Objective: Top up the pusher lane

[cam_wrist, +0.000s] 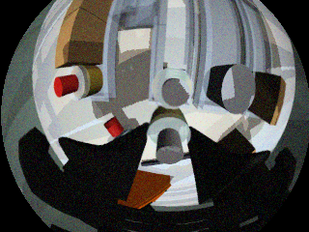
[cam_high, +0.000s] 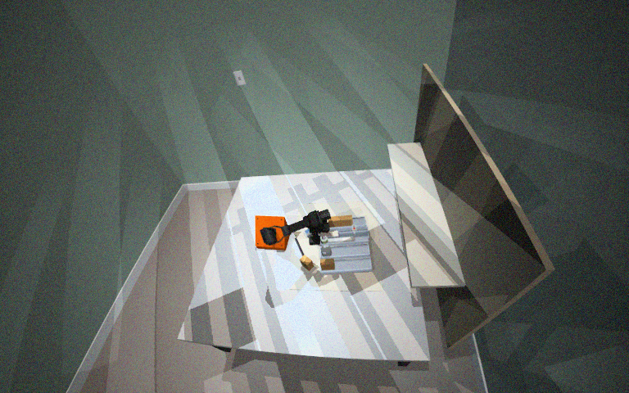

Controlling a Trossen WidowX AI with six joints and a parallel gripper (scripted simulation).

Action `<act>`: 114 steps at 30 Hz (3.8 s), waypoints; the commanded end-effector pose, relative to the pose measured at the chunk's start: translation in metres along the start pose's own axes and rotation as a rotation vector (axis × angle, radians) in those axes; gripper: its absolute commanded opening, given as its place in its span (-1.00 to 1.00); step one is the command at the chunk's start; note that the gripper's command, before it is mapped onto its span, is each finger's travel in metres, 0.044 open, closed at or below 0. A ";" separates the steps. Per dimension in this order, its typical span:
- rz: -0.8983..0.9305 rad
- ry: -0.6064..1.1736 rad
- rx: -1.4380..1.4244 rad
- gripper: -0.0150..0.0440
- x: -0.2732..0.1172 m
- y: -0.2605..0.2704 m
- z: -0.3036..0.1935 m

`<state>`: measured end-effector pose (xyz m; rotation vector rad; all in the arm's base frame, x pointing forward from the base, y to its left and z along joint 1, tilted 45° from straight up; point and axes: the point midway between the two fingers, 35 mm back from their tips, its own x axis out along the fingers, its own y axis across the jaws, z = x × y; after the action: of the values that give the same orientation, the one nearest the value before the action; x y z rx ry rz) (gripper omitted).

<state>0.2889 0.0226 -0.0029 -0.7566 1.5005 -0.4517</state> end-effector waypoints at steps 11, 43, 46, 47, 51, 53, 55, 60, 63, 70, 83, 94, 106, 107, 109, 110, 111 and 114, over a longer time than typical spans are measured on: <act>-0.001 -0.013 0.002 -0.49 -0.001 0.000 0.012; -0.001 -0.014 0.003 -0.49 -0.002 0.000 0.027; -0.001 -0.014 0.003 -0.49 -0.002 0.000 0.028; -0.001 -0.014 0.003 -0.49 -0.002 0.000 0.029; -0.001 -0.014 0.003 -0.49 -0.002 0.000 0.031; -0.001 -0.014 0.003 -0.49 -0.002 0.000 0.031; -0.001 -0.014 0.003 -0.49 -0.002 0.000 0.032; -0.001 -0.014 0.003 -0.49 -0.002 0.000 0.035; -0.001 -0.014 0.003 -0.49 -0.003 0.000 0.036; -0.001 -0.014 0.004 -0.49 -0.003 -0.001 0.039; -0.001 -0.014 0.004 -0.49 -0.005 -0.001 0.045; -0.001 -0.015 0.004 -0.49 -0.007 -0.001 0.050; -0.001 -0.015 0.004 -0.49 -0.007 -0.001 0.051; -0.001 -0.015 0.004 -0.49 -0.007 -0.001 0.051; -0.001 -0.015 0.004 -0.49 -0.007 -0.001 0.051; -0.001 -0.015 0.004 -0.49 -0.007 -0.001 0.051; -0.001 -0.015 0.004 -0.49 -0.007 -0.001 0.051; -0.001 -0.015 0.004 -0.49 -0.007 -0.001 0.051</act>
<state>0.3306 0.0315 -0.0044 -0.7610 1.5135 -0.4537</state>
